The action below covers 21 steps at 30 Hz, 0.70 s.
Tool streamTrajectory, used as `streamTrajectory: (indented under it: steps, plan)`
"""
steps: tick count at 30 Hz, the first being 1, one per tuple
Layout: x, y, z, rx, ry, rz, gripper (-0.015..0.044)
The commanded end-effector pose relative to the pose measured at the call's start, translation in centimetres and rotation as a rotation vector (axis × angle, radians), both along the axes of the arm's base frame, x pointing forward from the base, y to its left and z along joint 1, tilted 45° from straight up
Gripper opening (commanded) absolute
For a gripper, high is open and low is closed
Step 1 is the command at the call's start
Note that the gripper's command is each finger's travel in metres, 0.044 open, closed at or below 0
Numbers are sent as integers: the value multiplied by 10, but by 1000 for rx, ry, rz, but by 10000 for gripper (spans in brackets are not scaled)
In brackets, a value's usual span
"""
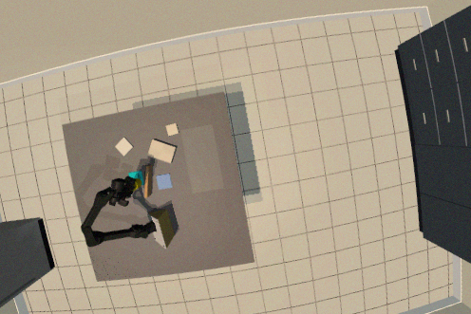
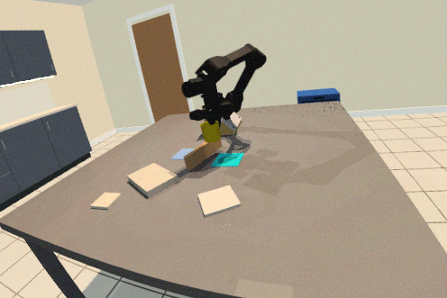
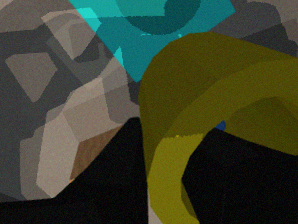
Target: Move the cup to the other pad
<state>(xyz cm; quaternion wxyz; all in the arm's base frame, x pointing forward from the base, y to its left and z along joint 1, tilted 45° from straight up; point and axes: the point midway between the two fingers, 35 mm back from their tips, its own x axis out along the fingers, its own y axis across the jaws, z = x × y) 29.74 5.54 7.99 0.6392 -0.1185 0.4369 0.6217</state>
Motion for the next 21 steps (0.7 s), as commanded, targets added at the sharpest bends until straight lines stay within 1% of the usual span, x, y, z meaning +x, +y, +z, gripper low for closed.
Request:
streamTrajectory:
  steps: [1,14,21]
  plan:
    - [4,7,11,3,-12,-7,0]
    - [11,34,43,5,-12,-7,0]
    - [11,37,41,5,-12,-7,0]
